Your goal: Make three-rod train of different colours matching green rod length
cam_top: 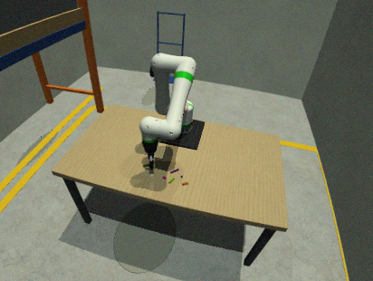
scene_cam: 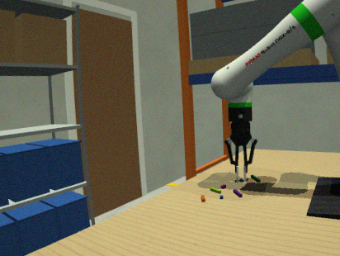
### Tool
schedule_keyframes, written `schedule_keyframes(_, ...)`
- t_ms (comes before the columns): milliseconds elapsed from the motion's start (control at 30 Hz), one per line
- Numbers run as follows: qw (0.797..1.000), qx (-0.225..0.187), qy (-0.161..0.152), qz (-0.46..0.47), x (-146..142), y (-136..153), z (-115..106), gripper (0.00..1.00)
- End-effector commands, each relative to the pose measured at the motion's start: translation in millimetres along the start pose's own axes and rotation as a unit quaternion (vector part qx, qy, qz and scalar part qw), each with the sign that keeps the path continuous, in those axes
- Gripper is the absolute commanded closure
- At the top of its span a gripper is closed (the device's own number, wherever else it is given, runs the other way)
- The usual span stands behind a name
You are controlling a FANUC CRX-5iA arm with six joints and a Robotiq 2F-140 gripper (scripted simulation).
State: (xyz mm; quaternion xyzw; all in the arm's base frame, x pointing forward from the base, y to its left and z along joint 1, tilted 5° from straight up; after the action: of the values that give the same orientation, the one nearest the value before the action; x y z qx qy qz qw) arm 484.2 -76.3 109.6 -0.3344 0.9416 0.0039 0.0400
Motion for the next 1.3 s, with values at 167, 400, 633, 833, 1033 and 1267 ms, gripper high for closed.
schedule_keyframes(167,1.0,0.0,0.0,0.0,0,0,-8,0.85)
schedule_keyframes(400,1.0,0.0,0.0,0.0,0,0,-29,0.85)
schedule_keyframes(633,1.0,0.0,0.0,0.0,0,0,-67,0.85)
schedule_keyframes(833,1.0,0.0,0.0,0.0,0,0,-82,0.85)
schedule_keyframes(1033,1.0,0.0,0.0,0.0,0,0,-90,0.85)
schedule_keyframes(1267,1.0,0.0,0.0,0.0,0,0,-90,0.0)
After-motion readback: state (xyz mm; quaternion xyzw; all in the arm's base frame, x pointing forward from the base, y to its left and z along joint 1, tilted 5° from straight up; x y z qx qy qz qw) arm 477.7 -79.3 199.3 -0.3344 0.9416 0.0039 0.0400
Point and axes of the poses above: the point where the finger pads meet when closed, its own z axis out along the fingers, its own x axis across the jaws, y = z × x, the point moved 7 cm from there along -z, back along the fingers, and after that the axes turned 15 degrees about -z, right-handed, at the moved point
